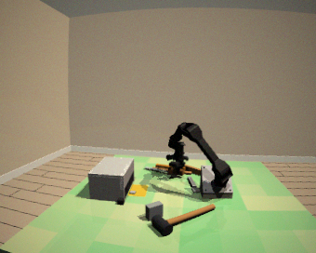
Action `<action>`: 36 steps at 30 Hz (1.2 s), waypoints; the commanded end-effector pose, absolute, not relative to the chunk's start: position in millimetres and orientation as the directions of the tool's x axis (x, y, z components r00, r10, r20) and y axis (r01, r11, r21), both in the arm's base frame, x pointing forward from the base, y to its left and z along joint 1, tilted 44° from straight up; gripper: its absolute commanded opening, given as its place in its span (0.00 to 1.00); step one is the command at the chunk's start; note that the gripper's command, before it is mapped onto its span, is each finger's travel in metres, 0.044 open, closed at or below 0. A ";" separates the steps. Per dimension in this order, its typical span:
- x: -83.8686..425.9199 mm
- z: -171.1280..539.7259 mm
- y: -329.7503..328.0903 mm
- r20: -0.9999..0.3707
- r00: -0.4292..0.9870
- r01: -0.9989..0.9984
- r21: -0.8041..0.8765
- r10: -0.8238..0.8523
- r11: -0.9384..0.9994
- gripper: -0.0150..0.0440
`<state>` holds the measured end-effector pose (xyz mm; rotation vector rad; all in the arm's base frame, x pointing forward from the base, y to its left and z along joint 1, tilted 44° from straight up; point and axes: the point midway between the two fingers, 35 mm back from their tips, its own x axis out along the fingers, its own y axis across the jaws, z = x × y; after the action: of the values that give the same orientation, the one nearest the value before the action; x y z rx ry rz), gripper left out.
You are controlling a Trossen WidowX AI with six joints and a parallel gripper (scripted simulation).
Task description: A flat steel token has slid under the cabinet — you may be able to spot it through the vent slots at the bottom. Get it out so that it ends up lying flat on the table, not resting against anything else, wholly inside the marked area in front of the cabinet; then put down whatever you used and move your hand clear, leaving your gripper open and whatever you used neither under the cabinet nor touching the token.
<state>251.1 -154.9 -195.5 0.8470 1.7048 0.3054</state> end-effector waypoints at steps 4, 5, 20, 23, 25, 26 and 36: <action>253.7 -195.0 -159.5 -0.740 -0.074 0.432 0.580 0.668 0.691 0.25; 253.7 -195.1 -159.5 -0.740 -0.074 0.439 0.578 0.668 0.688 0.25; 253.6 -195.0 -159.5 -0.740 -0.074 0.535 0.536 0.668 0.653 0.25; 253.4 -193.5 -157.9 -0.740 -0.074 0.538 0.535 0.669 0.651 0.25; 253.3 -192.5 -156.7 -0.740 -0.074 0.541 0.533 0.669 0.650 0.25; 253.3 -191.9 -156.0 -0.740 -0.074 0.542 0.533 0.669 0.650 0.25; 253.2 -186.2 -149.6 -0.739 -0.074 0.550 0.529 0.669 0.646 0.25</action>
<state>249.2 -147.1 -190.7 0.9880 1.7603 0.1444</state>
